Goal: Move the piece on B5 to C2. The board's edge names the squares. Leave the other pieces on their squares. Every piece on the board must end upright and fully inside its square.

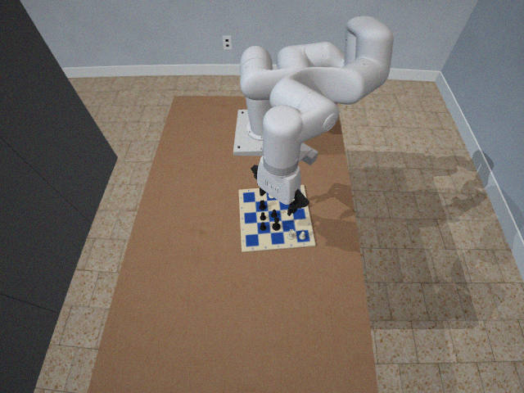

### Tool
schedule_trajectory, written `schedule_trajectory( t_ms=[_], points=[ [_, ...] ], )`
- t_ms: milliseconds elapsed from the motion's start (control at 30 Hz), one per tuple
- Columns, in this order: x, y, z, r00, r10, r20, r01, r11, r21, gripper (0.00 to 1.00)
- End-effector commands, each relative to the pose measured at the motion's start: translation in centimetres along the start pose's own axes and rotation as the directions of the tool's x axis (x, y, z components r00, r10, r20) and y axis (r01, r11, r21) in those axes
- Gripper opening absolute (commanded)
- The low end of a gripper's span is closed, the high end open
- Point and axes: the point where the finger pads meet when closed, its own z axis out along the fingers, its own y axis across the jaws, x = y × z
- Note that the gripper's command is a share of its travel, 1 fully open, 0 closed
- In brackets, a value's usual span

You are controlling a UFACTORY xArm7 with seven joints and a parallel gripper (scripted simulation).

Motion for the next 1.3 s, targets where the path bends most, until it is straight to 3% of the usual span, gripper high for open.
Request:
schedule_trajectory(
  t_ms=[0,267,1267],
  points=[
    [0.0,0.1,-1.7,1.0,-0.001,0.002,0.001,1.0,-0.003,1.0],
    [0.0,0.1,-3.7,1.0,-0.001,0.002,0.001,1.0,-0.003,1.0],
    [0.0,0.1,-3.8,1.0,-0.001,0.002,0.001,1.0,-0.003,1.0]
  ],
)
